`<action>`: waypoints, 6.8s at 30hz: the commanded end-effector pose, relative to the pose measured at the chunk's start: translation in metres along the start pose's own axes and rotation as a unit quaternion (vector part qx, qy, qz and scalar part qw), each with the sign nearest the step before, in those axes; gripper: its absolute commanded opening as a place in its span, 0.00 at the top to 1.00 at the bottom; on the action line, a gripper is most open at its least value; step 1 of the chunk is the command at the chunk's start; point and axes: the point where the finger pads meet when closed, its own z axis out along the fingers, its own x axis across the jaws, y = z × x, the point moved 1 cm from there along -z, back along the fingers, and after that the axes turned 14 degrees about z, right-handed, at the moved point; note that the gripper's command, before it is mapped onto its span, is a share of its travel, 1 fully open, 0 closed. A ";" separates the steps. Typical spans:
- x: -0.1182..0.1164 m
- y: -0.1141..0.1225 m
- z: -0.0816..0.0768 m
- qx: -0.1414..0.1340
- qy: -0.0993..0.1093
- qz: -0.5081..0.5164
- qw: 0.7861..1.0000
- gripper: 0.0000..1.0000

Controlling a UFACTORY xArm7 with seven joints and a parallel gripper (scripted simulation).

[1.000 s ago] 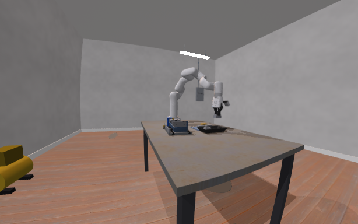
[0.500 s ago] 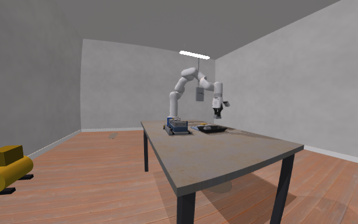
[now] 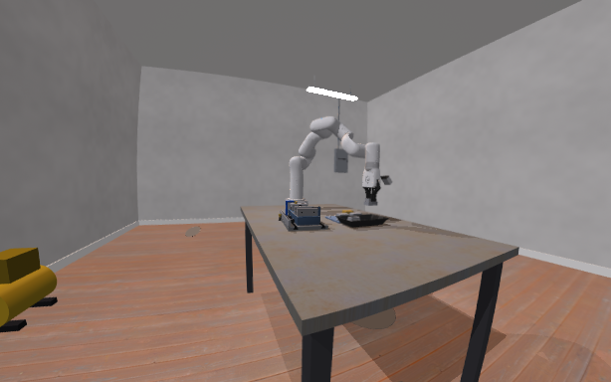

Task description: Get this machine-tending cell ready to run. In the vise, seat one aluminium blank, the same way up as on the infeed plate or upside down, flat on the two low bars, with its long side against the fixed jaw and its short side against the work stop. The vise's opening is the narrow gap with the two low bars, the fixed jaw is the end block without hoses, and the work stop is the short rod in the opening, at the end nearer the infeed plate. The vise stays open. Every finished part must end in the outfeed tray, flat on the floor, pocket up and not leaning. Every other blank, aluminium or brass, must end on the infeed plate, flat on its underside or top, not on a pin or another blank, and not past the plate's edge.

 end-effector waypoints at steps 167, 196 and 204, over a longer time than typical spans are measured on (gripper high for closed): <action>0.002 -0.001 0.090 0.002 0.002 0.000 1.000 0.31; 0.002 -0.001 0.021 0.002 0.002 0.000 1.000 0.31; 0.002 -0.001 -0.025 0.002 0.002 0.000 1.000 0.31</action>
